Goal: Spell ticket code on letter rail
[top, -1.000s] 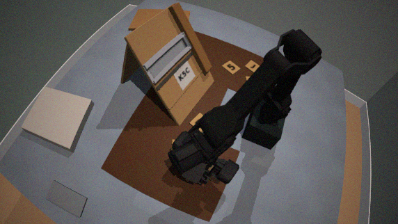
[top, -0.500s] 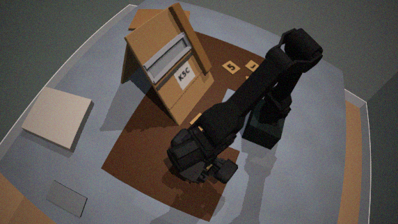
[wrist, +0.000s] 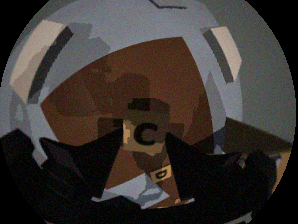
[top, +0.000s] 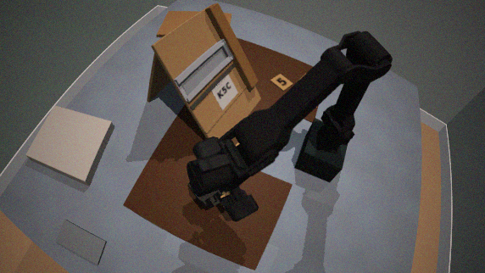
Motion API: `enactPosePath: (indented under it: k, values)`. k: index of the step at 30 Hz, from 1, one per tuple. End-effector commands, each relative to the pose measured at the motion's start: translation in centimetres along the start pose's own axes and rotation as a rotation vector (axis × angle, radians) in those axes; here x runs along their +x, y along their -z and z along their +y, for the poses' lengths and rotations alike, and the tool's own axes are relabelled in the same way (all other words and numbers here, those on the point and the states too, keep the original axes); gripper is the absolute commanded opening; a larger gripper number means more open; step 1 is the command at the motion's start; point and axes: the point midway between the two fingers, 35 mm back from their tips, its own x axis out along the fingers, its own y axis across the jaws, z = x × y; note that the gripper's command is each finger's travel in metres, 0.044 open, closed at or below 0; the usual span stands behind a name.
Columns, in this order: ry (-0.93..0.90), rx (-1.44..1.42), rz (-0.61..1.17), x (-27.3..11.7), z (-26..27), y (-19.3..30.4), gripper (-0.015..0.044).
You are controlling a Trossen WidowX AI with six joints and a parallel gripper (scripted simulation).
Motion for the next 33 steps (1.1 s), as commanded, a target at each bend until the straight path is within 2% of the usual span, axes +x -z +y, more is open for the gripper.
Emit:
enactPosePath:
  k: [1, 33]
  values:
    - [0.055, 0.101, -0.045, -0.3, -1.6, -1.1, 0.0]
    - [0.434, 0.971, -0.512, -6.1, -16.2, -6.7, 0.0]
